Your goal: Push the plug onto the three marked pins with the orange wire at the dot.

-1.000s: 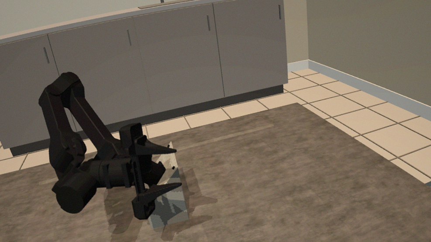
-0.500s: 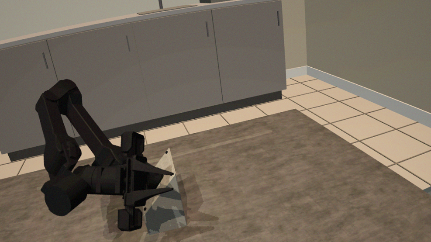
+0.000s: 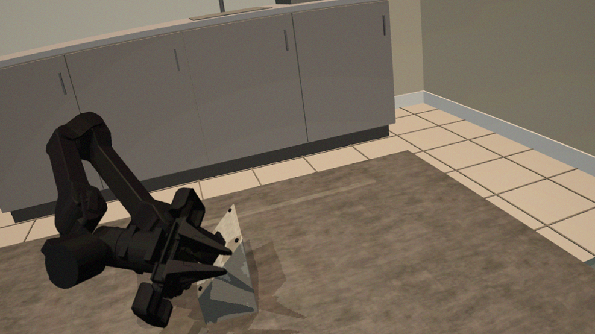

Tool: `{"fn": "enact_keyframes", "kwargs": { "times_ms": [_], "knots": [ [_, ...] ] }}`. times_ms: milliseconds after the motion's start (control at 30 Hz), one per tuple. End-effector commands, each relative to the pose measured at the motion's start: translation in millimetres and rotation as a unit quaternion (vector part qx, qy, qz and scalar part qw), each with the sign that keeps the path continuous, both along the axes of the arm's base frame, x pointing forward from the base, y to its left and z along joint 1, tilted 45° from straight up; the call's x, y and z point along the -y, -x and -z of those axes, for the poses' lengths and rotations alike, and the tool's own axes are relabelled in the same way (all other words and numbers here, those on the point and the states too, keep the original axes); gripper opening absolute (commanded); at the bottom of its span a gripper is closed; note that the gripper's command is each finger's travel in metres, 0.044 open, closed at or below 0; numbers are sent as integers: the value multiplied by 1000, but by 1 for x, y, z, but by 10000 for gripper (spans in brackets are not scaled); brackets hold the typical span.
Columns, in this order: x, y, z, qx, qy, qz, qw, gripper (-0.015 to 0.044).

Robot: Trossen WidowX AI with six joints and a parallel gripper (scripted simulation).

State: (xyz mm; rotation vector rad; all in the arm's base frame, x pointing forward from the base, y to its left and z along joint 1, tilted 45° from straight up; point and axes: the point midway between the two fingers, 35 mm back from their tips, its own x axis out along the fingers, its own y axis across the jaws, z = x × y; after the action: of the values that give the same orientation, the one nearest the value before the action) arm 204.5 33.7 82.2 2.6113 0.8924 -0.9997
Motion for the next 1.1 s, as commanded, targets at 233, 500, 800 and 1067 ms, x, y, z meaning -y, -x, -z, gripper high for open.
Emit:
{"fn": "enact_keyframes", "kwargs": {
  "times_ms": [233, 500, 800, 1067],
  "knots": [
    [9, -19, -16, 100, 122, -76, 985, 115],
    [13, -32, -28, 162, 206, -125, 957, 115],
    [18, -45, -44, 227, 298, -176, 910, 115],
    [21, -57, -59, 277, 378, -215, 857, 115]
  ]
}}
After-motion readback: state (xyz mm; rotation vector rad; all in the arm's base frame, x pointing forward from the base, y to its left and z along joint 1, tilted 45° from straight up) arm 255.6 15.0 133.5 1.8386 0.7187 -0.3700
